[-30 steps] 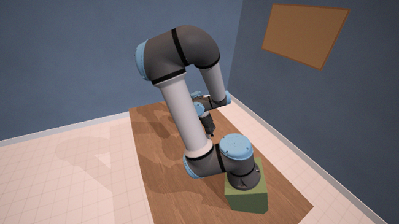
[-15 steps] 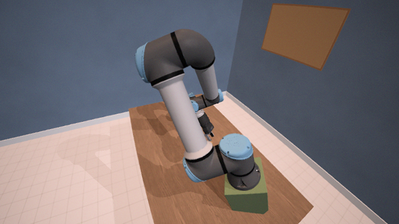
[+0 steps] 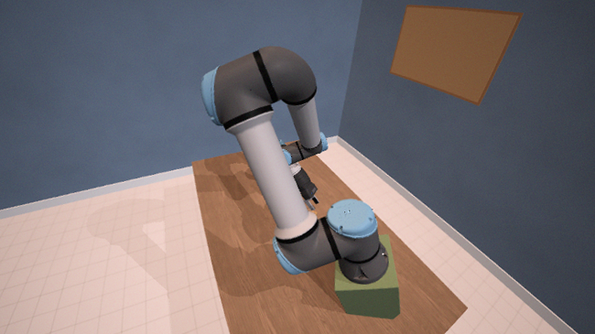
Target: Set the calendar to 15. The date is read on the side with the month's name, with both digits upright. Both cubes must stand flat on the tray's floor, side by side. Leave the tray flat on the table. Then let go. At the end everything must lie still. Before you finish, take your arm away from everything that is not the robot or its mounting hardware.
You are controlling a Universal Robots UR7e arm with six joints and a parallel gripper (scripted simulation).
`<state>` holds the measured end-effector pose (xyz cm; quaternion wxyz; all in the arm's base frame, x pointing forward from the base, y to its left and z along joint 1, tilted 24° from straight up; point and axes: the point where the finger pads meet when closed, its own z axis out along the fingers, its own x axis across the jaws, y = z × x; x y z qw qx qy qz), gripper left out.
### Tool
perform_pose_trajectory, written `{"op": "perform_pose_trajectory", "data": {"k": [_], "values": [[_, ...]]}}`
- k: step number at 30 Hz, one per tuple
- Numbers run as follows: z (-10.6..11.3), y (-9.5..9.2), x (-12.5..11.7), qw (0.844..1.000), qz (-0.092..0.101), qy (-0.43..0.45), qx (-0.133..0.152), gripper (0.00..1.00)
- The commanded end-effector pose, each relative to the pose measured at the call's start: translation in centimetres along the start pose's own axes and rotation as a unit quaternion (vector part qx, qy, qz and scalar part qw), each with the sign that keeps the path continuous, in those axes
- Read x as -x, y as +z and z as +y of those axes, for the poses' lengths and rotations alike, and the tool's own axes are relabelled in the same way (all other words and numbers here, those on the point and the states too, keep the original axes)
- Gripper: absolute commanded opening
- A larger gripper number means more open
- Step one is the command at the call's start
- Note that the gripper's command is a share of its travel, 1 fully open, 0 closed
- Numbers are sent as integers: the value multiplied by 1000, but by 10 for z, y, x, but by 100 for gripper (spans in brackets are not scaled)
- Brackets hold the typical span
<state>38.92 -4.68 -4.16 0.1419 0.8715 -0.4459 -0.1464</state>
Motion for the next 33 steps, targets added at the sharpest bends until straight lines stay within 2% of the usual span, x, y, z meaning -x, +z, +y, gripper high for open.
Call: {"op": "perform_pose_trajectory", "data": {"k": [1,16,33], "values": [[0,0,0,1000,0,0,0,87],[-3,2,0,1000,0,0,0,87],[-18,18,0,1000,0,0,0,87]]}}
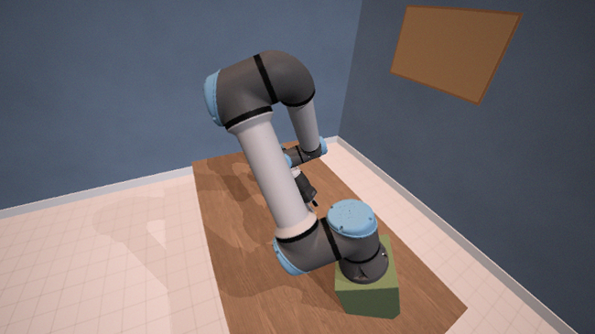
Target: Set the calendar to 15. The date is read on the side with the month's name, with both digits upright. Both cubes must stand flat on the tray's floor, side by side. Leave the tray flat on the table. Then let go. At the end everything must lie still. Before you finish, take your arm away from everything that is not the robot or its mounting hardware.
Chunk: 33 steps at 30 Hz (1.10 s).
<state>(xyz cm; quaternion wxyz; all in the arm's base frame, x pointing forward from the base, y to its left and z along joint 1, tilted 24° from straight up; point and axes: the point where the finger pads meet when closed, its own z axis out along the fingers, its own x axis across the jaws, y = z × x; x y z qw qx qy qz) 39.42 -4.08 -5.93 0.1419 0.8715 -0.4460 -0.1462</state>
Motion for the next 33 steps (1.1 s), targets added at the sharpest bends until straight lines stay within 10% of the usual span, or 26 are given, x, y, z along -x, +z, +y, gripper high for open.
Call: {"op": "perform_pose_trajectory", "data": {"k": [1,33], "values": [[-6,5,0,1000,0,0,0,87],[-35,34,0,1000,0,0,0,87]]}}
